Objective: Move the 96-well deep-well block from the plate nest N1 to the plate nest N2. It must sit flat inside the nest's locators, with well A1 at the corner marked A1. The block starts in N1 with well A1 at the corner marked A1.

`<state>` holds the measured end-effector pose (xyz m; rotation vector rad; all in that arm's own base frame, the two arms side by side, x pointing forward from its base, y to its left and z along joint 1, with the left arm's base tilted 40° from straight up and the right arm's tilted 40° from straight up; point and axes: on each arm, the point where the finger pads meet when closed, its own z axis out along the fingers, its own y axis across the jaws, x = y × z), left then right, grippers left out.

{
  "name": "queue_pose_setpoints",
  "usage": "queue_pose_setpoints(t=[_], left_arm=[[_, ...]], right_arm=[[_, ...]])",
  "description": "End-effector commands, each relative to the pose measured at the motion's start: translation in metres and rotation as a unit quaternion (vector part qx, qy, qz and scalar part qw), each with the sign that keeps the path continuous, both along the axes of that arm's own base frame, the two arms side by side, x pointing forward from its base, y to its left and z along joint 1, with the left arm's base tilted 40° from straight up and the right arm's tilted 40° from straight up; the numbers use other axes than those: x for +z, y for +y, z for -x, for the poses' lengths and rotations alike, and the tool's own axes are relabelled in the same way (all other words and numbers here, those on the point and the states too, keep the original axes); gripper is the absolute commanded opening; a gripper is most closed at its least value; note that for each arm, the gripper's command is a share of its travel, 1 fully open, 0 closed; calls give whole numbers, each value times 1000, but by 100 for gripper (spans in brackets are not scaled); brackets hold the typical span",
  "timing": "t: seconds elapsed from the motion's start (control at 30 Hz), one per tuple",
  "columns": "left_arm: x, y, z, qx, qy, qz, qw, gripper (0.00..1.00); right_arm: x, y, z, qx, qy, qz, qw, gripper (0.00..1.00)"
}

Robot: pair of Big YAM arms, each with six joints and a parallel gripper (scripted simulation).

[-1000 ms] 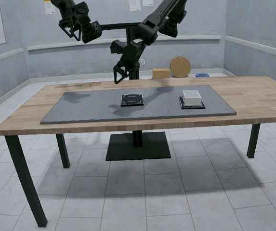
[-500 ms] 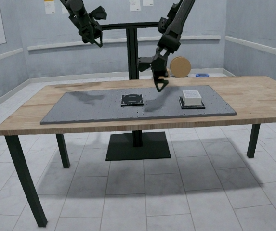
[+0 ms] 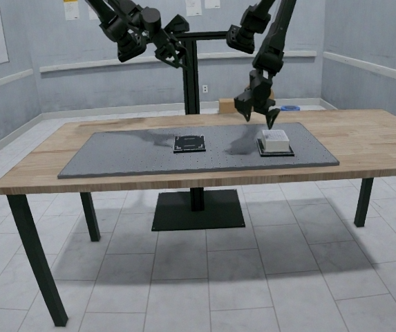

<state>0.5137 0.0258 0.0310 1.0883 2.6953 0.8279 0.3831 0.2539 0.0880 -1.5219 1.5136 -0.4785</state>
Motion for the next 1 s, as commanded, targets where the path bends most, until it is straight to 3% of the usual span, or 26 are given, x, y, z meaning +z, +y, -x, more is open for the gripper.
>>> queue_pose_setpoints(t=[0.0,0.2,0.27,0.33,0.4,0.63,0.93,0.97], left_arm=[[14,-3,-7,62,-80,30,994,100],[14,40,-1,179,-195,104,959,100],[11,53,-1,195,-217,123,949,100],[-14,64,5,214,-213,136,944,100],[-5,74,4,230,-243,159,929,100],[8,69,-5,216,-264,176,923,100],[5,69,-4,216,-261,175,924,100],[-9,62,-6,217,-250,177,927,100]], right_arm=[[-1,26,-4,-11,-19,-62,998,100],[-52,78,36,15,-6,-139,990,100],[-70,87,54,24,2,-159,987,100],[-79,101,65,33,3,-182,983,100],[-94,109,84,44,10,-200,979,100],[-113,121,110,61,18,-228,972,100],[-114,120,114,67,11,-229,971,100],[-114,120,115,67,11,-229,971,100]])
